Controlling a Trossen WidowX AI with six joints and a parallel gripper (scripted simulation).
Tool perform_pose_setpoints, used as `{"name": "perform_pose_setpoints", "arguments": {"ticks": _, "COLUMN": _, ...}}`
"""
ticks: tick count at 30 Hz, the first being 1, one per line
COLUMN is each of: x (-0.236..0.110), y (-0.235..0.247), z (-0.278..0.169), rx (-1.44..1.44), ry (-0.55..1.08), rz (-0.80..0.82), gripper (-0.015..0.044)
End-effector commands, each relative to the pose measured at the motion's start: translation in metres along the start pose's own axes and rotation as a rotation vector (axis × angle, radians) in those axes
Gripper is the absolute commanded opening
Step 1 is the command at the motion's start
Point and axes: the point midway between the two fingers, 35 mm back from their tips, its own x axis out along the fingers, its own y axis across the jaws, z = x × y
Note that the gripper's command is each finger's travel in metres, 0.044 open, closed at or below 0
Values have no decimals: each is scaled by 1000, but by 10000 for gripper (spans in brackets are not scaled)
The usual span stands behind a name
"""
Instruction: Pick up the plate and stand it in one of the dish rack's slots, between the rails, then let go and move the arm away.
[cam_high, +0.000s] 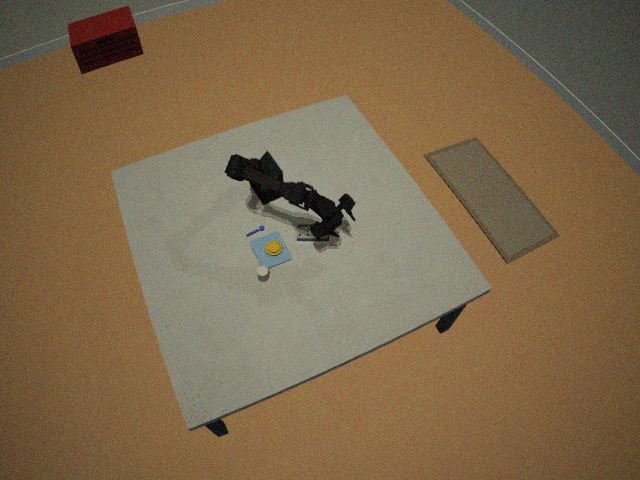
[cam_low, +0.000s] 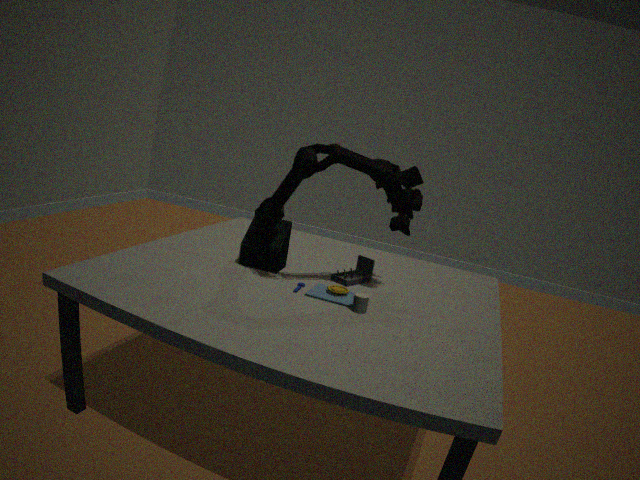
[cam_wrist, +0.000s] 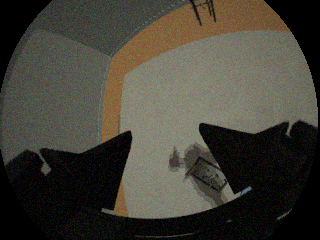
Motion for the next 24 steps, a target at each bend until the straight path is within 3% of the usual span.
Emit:
{"name": "perform_pose_setpoints", "arguments": {"ticks": 1, "x": -15, "y": -32, "z": -20, "rx": 26, "ry": 83, "rz": -106, "gripper": 400}}
{"name": "perform_pose_setpoints", "arguments": {"ticks": 20, "x": -138, "y": -169, "z": -107, "rx": 33, "ry": 416, "rz": -608, "gripper": 400}}
{"name": "perform_pose_setpoints", "arguments": {"ticks": 24, "x": -143, "y": -173, "z": -109, "rx": 30, "ry": 425, "rz": -623, "gripper": 400}}
